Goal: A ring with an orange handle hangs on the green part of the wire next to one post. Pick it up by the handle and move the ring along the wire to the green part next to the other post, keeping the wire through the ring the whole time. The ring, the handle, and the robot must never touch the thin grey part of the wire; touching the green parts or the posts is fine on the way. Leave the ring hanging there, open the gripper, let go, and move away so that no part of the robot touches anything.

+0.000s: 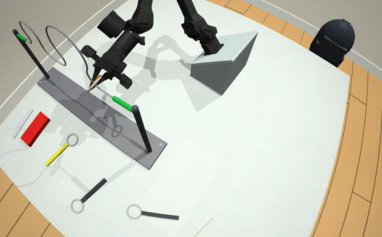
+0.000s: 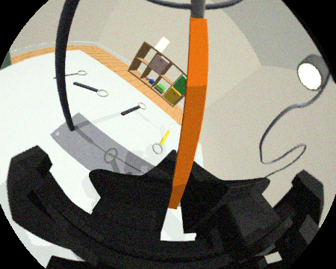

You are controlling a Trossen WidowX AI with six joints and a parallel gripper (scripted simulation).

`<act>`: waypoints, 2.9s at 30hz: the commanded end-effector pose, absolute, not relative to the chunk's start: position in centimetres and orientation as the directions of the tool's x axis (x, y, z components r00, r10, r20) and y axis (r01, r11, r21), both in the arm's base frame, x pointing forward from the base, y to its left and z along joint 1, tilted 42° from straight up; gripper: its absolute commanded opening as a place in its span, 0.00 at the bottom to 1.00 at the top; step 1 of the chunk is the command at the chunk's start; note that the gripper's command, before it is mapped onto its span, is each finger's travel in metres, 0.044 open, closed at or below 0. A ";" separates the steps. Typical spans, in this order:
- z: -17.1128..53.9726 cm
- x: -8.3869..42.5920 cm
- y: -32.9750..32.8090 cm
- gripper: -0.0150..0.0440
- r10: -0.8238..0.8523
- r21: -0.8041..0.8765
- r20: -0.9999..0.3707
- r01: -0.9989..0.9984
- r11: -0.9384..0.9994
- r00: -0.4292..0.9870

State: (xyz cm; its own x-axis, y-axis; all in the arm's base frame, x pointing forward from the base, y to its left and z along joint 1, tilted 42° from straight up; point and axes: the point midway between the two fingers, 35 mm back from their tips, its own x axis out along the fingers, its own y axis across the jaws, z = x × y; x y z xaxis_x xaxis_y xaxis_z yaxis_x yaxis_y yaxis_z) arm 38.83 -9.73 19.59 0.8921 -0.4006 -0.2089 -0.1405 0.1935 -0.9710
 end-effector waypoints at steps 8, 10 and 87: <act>15.5 38.6 -8.7 0.00 -0.341 -0.889 -0.308 -0.141 0.436 0.888; 14.8 38.6 -8.4 0.00 -0.328 -0.868 -0.322 -0.139 0.476 0.888; 5.7 38.4 -1.6 0.00 -0.191 -0.620 -0.418 -0.125 0.774 0.888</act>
State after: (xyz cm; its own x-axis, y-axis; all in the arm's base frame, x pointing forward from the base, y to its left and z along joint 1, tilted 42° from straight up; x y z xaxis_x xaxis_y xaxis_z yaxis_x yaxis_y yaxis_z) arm 38.48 -1.22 6.21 0.8905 -0.1914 -0.4128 -0.1214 0.7744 -0.6209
